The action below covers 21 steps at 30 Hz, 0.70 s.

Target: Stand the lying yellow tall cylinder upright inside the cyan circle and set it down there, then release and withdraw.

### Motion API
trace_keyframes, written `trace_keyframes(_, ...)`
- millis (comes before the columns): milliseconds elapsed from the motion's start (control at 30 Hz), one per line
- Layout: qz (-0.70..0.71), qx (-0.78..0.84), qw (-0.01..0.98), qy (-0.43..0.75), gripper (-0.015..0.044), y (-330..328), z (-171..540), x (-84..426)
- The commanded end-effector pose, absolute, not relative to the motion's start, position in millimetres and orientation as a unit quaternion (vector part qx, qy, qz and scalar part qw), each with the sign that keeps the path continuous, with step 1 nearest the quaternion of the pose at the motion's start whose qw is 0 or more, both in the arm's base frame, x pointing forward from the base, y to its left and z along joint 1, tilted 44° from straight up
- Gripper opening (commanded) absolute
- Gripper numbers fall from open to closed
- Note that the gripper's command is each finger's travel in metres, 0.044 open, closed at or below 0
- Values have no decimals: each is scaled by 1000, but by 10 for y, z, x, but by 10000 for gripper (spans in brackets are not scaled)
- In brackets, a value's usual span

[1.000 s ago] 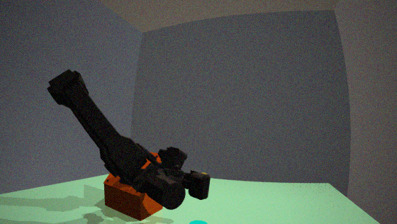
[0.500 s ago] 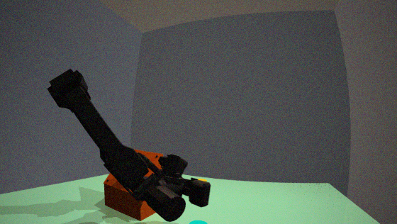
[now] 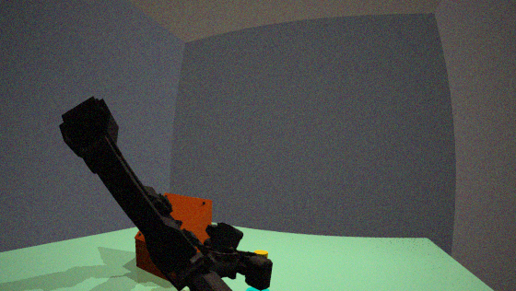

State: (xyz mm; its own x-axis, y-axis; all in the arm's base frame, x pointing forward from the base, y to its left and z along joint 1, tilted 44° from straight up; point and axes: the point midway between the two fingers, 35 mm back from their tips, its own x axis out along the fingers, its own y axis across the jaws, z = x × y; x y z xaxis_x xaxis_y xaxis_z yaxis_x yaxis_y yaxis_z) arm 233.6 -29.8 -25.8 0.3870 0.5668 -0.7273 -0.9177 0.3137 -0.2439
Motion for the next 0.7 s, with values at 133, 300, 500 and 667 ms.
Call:
trace_keyframes(133,485,-328,768,260,105,-448,-429,2301)
trace_keyframes(300,489,-353,750,274,105,-533,-524,2310)
trace_keyframes(500,489,-355,748,275,105,-541,-532,2311)
trace_keyframes(667,489,-355,748,275,105,-541,-532,2311)
